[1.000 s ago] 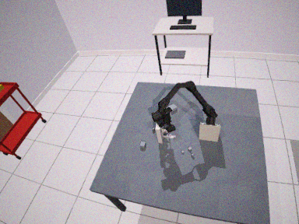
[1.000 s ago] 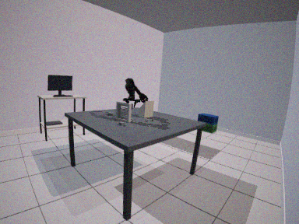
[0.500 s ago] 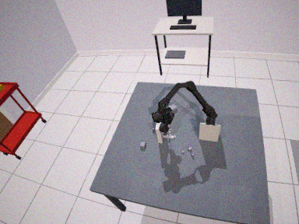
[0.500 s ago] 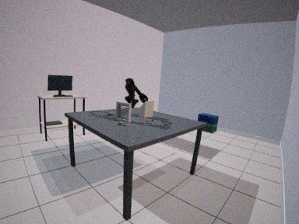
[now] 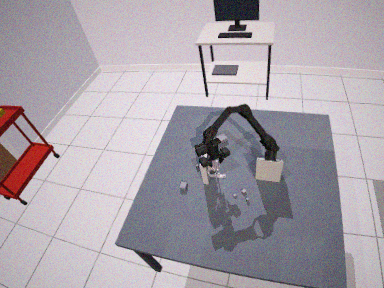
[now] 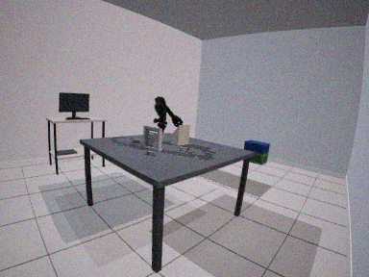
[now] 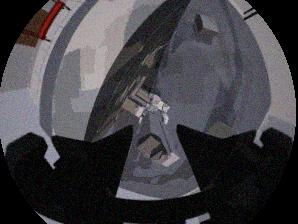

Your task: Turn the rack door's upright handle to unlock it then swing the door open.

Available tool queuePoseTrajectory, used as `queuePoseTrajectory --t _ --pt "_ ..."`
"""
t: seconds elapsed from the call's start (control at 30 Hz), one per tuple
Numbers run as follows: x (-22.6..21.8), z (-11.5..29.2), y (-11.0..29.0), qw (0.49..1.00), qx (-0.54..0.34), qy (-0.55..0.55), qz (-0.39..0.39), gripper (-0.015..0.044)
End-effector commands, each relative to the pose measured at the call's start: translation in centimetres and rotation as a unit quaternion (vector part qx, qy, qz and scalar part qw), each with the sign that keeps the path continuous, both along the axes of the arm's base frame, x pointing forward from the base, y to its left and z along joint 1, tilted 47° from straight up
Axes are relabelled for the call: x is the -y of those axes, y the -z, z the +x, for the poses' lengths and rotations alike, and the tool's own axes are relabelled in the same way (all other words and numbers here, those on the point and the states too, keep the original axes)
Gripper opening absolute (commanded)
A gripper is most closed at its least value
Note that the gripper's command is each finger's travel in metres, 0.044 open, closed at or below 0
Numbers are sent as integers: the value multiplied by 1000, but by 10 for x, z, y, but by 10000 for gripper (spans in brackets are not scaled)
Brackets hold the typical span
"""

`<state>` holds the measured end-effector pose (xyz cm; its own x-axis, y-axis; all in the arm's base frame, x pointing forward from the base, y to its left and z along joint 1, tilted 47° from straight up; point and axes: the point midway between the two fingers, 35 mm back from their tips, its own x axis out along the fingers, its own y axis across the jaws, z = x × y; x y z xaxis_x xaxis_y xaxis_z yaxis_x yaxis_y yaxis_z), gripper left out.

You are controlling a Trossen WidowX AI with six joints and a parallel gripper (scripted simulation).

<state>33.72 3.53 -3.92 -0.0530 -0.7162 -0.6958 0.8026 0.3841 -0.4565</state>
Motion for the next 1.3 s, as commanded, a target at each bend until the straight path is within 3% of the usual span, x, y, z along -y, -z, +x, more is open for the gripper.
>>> queuePoseTrajectory --t 0.0,0.4,0.63,1.27 --pt "1 0 0 995 71 67 -6 287" --pt "1 0 0 929 265 256 -21 287" --pt "1 0 0 928 268 259 -21 287" --pt "1 0 0 928 268 259 -21 160"
